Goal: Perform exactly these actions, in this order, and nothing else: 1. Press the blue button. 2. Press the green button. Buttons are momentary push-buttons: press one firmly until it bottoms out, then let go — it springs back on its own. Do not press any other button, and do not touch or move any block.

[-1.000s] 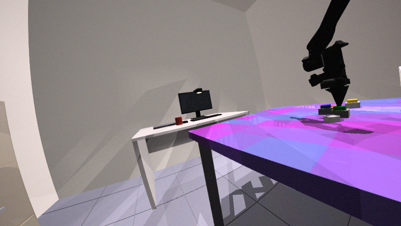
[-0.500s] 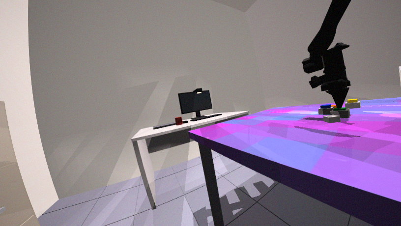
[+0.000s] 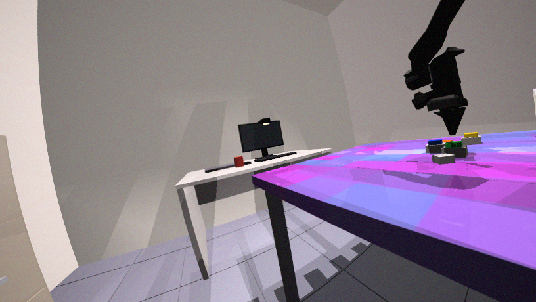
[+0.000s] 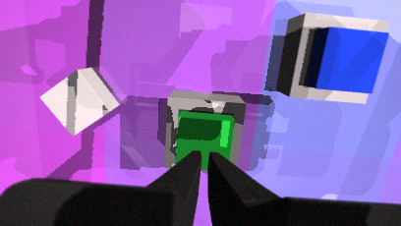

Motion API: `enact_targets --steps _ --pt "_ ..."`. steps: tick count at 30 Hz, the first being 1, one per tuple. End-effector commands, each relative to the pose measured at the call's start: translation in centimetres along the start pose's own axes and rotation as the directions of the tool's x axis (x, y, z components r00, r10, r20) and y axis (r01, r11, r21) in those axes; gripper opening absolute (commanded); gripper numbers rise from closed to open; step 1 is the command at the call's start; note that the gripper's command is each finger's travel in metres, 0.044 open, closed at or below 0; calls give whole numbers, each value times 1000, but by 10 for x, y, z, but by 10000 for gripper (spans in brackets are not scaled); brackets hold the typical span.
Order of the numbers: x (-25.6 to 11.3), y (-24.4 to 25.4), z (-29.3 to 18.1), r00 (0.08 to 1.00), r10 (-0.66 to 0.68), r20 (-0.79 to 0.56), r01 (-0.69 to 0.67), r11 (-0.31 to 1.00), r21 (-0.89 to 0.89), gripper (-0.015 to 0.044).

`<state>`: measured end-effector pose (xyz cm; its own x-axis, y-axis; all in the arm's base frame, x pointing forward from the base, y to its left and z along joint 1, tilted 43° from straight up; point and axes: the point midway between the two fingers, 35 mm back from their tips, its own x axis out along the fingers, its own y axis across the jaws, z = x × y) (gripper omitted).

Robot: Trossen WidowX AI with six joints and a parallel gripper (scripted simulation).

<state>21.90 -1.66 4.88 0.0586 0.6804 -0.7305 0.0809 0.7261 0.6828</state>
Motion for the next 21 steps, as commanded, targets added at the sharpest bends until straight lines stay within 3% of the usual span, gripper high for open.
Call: enact_targets --steps 1,7,14,21 --pt "-7 2 1 1000 -6 -4 6 1000 -4 46" --pt "-41 83 29 1000 -15 0 15 1000 -3 204" --pt "-68 162 24 1000 0 -3 0 1000 -5 387" --pt "-68 162 24 1000 0 -3 0 1000 -5 400"
